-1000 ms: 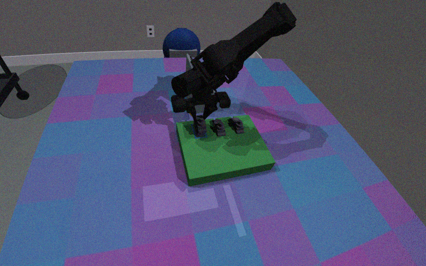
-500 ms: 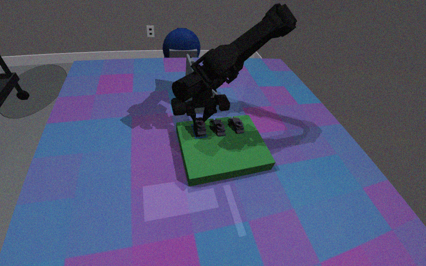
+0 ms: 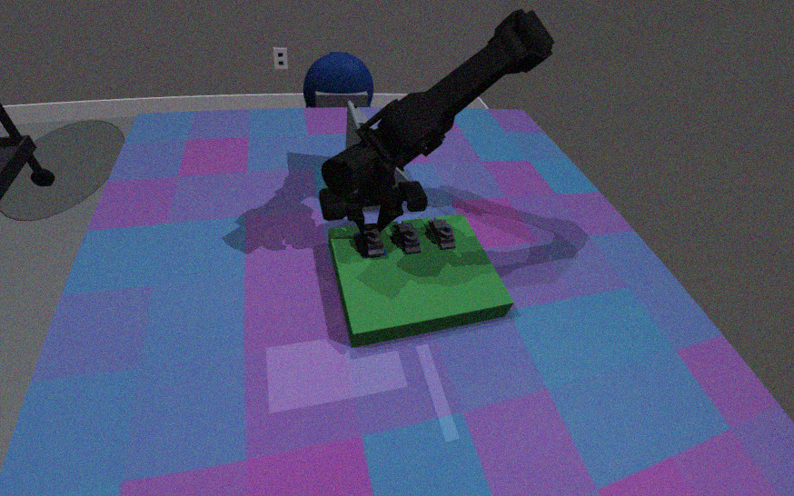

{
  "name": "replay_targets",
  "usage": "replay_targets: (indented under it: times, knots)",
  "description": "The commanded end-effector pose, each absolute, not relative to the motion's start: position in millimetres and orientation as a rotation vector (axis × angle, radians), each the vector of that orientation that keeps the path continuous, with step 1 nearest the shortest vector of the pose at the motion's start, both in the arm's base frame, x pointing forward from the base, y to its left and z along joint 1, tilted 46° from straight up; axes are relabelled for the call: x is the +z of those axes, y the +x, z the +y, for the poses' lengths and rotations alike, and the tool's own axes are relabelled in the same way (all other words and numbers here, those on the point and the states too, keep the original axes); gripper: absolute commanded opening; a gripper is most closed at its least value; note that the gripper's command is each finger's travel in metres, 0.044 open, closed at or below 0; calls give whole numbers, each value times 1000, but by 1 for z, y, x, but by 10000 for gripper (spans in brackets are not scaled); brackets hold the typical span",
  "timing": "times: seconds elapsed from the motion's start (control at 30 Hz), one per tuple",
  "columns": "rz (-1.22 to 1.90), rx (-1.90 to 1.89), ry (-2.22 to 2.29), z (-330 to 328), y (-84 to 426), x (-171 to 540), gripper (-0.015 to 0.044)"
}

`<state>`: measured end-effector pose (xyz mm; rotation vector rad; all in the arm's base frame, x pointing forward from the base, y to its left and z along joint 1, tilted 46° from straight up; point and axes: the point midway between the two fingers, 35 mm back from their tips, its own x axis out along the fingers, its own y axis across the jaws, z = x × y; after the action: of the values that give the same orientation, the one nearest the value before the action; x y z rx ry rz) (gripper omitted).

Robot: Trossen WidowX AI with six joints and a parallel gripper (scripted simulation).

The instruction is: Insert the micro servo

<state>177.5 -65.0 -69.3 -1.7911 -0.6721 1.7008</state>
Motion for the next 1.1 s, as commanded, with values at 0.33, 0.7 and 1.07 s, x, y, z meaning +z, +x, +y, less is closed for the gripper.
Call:
replay_targets:
  times: [0.33, 0.7, 1.07]
  knots:
    - [-666, 1696, -1788, -56, 178, -77, 0]
    - [-665, 1697, -1789, -68, 177, -67, 187]
    - [-657, 1692, -1788, -85, 182, -50, 266]
